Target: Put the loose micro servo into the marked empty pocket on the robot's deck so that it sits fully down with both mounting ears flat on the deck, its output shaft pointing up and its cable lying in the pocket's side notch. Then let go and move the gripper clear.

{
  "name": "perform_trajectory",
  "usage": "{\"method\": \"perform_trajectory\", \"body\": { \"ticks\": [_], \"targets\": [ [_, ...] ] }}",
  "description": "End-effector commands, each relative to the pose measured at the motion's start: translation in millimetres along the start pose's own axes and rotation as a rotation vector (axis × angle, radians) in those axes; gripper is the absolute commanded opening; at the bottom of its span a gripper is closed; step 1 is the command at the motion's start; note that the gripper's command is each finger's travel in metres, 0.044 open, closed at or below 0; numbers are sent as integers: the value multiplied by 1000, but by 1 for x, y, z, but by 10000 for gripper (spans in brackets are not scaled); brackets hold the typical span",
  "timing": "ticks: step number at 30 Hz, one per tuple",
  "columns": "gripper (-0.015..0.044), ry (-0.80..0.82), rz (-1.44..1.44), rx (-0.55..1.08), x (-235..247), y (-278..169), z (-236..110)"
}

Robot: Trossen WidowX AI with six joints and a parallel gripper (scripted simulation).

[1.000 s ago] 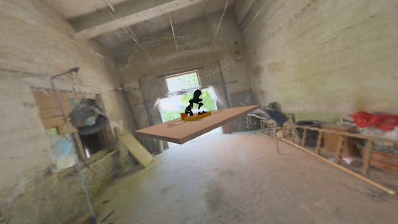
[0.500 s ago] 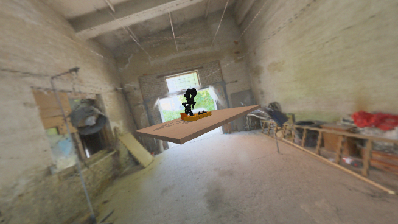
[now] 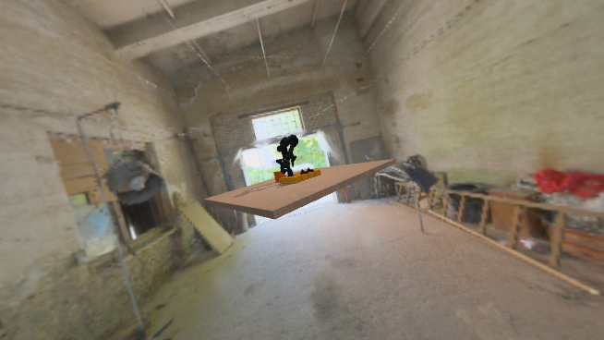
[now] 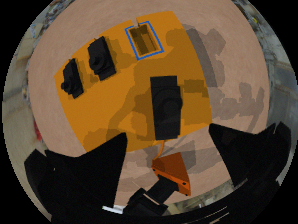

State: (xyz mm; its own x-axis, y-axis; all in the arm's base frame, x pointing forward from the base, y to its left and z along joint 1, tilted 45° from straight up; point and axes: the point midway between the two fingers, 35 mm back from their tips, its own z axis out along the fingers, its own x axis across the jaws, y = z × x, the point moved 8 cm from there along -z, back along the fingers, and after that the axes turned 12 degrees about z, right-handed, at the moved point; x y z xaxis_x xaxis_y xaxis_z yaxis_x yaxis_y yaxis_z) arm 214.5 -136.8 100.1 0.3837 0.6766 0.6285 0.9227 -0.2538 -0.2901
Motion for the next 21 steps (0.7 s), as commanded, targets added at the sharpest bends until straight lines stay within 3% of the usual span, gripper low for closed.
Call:
{"method": "perform_trajectory", "body": {
  "ticks": [1,16,21],
  "targets": [
    [440,3,2,0,1,0,5],
    [440,3,2,0,1,0,24],
    [309,3,2,0,1,0,24]
  ]
}}
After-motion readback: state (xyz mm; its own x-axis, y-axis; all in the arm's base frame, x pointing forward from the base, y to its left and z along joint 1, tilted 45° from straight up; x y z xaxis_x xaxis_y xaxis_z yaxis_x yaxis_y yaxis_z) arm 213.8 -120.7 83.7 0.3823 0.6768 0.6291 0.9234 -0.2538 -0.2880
